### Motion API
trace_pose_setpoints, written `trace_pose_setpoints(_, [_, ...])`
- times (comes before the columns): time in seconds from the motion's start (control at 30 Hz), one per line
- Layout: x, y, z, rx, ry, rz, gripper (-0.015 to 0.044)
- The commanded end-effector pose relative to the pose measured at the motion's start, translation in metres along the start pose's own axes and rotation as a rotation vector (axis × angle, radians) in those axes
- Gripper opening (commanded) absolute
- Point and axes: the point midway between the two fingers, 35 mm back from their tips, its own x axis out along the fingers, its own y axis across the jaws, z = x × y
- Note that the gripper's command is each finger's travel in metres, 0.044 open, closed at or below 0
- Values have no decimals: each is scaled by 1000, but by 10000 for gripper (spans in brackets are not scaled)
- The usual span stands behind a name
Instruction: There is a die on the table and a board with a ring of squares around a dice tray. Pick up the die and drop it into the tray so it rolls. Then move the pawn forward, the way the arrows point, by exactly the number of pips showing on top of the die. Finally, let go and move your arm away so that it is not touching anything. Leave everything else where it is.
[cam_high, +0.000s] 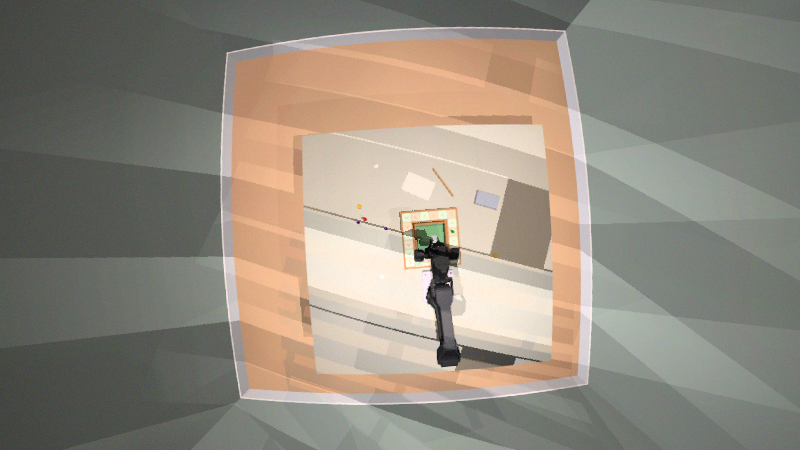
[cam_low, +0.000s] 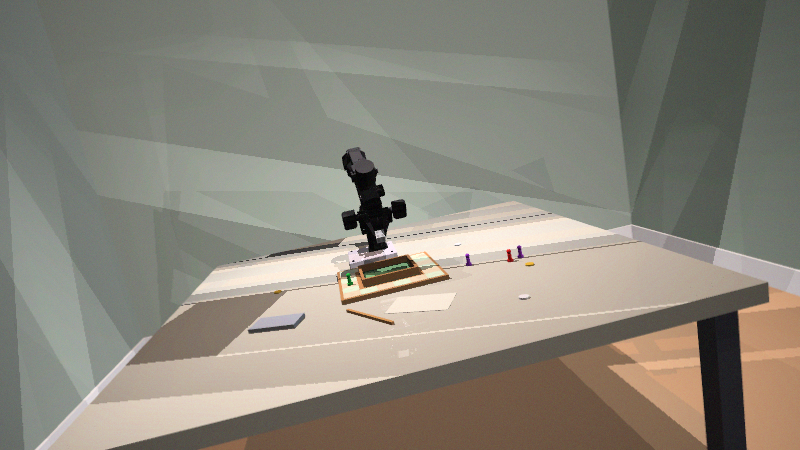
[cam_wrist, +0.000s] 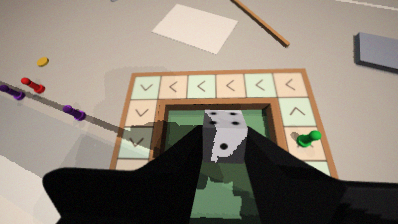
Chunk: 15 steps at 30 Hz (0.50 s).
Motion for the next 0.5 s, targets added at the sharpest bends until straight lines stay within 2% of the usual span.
trace_pose_setpoints(0.0, [0, 0, 0, 0, -1, 0, 0])
trace_pose_setpoints(0.3, [-1, 0, 2, 0, -1, 0, 236])
trace_pose_setpoints(0.47, [-25, 0, 29, -4, -2, 0, 368])
